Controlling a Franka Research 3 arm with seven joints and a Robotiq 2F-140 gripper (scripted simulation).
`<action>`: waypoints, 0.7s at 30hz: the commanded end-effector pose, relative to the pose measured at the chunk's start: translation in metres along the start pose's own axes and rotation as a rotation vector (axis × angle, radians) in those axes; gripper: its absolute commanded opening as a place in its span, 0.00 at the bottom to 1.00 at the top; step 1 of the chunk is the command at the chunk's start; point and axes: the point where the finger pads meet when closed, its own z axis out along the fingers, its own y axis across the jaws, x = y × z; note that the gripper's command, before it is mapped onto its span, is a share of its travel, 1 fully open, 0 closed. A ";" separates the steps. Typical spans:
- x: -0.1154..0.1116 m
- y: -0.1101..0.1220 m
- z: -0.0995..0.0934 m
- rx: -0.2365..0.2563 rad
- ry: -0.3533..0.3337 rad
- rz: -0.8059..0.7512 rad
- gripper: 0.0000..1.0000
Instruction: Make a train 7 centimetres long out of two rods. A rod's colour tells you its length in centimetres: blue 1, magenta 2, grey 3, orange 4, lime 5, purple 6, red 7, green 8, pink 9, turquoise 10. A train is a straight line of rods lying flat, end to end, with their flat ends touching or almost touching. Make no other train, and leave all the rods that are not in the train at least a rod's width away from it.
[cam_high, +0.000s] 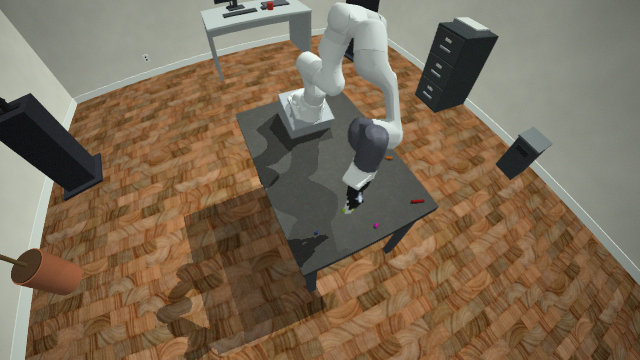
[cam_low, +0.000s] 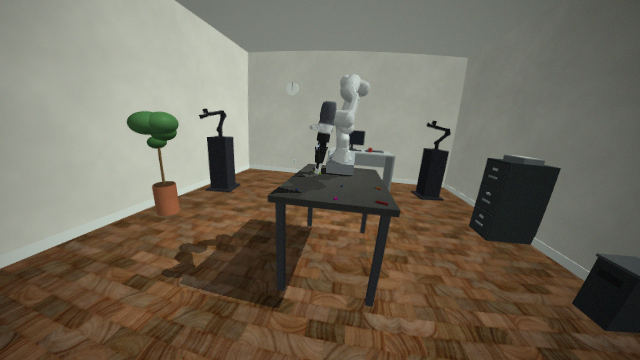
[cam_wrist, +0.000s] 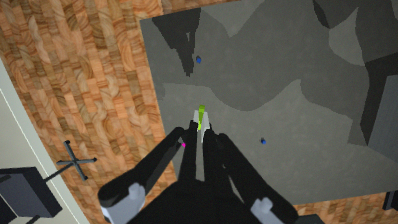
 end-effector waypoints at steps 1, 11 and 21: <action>-0.003 -0.002 -0.001 -0.011 0.014 0.167 0.12; -0.011 -0.008 0.000 -0.011 0.012 0.326 0.12; -0.018 -0.014 0.000 -0.012 0.009 0.484 0.12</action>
